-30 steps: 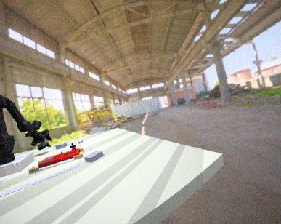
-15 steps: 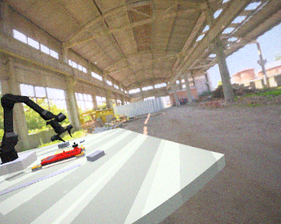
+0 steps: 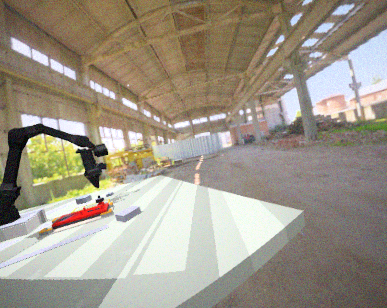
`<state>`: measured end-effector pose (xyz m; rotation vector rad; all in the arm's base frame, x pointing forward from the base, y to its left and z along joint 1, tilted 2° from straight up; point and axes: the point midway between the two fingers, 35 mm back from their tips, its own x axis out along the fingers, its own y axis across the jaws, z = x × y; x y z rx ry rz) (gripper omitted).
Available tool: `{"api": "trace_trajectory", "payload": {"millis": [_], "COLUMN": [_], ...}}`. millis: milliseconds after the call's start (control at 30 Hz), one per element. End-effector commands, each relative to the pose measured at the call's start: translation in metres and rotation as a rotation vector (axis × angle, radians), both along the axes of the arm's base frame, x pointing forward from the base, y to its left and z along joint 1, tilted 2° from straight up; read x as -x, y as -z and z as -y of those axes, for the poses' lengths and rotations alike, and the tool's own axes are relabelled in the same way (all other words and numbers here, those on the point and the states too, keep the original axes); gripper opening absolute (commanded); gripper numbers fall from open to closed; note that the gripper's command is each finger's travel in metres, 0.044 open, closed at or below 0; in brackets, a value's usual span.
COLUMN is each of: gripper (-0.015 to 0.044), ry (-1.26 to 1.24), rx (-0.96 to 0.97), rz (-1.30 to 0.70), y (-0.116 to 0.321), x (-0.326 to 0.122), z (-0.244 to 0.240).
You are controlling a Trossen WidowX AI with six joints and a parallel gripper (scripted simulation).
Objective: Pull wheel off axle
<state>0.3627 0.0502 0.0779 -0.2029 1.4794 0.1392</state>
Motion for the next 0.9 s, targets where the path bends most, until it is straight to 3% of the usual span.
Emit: {"api": "trace_trajectory", "payload": {"millis": [0,433,867], "gripper": [0.03,0.03,0.03], "ry": [0.277,0.294,0.294], "rx": [-0.011,-0.01,-0.01], "rz": [-0.065,-0.068,-0.068], "y": [-0.013,-0.011,0.06], "x": [0.001,-0.003,-0.004], "z": [0.033,0.04,0.043]}}
